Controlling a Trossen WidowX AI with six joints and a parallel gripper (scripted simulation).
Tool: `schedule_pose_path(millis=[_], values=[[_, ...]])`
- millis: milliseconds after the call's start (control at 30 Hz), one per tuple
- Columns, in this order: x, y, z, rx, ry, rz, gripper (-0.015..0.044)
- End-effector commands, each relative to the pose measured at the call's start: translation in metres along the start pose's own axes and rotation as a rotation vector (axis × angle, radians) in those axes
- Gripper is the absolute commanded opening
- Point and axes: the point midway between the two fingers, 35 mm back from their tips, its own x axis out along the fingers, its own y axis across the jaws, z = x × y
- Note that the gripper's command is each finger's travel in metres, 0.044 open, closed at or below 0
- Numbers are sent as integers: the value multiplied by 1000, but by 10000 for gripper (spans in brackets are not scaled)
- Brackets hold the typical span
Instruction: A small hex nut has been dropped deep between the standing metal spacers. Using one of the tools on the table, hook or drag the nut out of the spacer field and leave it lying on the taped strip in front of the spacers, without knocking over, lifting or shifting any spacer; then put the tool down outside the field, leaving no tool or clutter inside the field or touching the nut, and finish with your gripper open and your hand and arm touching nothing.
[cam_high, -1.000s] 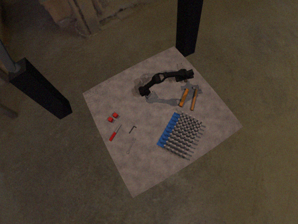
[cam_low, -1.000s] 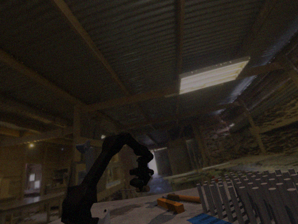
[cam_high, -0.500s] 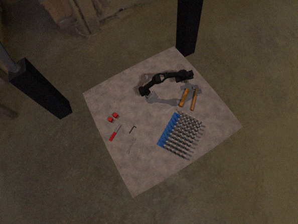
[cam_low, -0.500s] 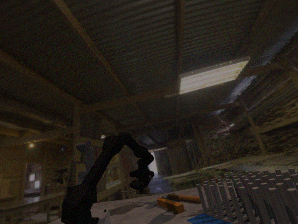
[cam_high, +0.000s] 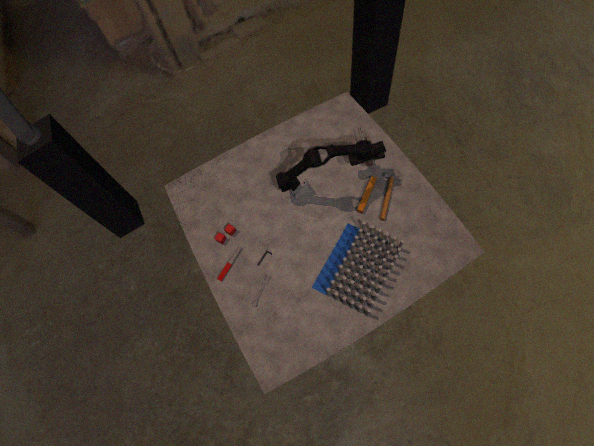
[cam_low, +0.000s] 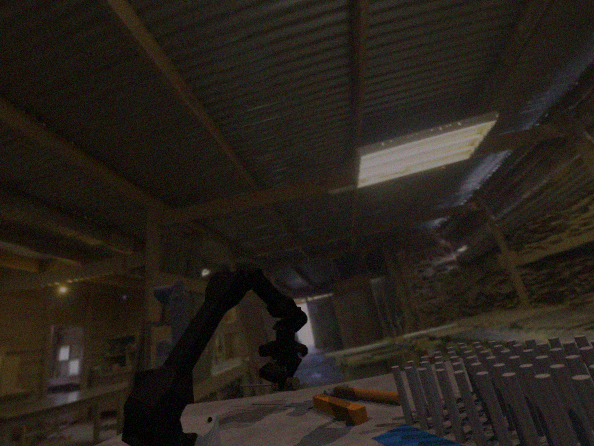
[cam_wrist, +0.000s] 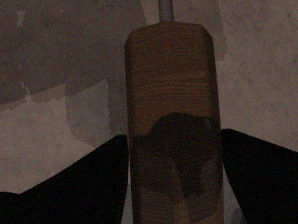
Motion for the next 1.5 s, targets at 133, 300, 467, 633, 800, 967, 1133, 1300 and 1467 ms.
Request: schedule_pose_path(millis=[133,300,467,633,800,967,1133,1300,1467], values=[[6,2,-2,-5,-1,-2,0],[9,4,-4,-5,-1,-2,0],[12,5,-5,-5,-1,-2,0],[15,7,-7,-5,-1,-2,0],[18,9,-8,-5,0,-2,0],[22,11,-10,-5,0,-2,0],[25,12,-11,-5,0,-2,0],[28,14,-12,-5,0,-2,0],[31,16,-14,-4,0,-1,0]])
